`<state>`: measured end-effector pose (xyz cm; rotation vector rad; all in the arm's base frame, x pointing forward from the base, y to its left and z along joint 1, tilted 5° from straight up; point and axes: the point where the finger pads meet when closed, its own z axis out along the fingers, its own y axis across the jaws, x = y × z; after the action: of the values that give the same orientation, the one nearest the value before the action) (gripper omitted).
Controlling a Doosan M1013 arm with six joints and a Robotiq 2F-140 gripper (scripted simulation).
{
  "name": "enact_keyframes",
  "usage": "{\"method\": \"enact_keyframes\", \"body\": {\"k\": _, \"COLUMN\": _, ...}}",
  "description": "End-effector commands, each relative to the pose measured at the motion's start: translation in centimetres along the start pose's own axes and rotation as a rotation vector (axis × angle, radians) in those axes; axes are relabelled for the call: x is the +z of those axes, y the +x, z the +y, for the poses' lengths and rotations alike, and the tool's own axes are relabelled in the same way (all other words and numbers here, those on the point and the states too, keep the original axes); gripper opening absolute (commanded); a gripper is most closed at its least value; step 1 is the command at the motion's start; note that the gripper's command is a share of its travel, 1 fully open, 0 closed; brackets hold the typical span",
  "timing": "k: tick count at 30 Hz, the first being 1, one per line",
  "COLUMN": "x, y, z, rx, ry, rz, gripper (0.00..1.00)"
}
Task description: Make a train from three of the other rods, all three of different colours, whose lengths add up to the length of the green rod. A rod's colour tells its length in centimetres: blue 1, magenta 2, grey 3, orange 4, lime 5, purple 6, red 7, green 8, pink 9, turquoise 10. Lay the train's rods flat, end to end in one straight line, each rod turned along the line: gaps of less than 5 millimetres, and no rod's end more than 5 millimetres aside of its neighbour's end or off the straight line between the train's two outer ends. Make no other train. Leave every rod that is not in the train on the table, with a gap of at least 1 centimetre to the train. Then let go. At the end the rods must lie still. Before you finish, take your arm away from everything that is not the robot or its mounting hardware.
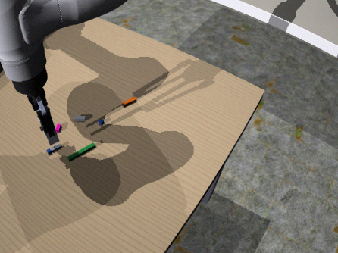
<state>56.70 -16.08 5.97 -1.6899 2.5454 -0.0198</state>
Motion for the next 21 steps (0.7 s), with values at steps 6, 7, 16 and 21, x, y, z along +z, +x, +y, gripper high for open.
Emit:
{"method": "enact_keyframes", "body": {"k": 6, "x": -3.6, "y": 0.0, "z": 0.0, "rx": 0.000, "ry": 0.000, "rz": 0.000, "gripper": 0.15}}
{"method": "enact_keyframes", "body": {"k": 7, "x": -3.8, "y": 0.0, "z": 0.0, "rx": 0.000, "ry": 0.000, "rz": 0.000, "gripper": 0.15}}
{"method": "enact_keyframes", "body": {"k": 16, "x": -4.1, "y": 0.0, "z": 0.0, "rx": 0.000, "ry": 0.000, "rz": 0.000, "gripper": 1.00}}
{"method": "enact_keyframes", "body": {"k": 21, "x": -4.1, "y": 0.0, "z": 0.0, "rx": 0.000, "ry": 0.000, "rz": 0.000, "gripper": 1.00}}
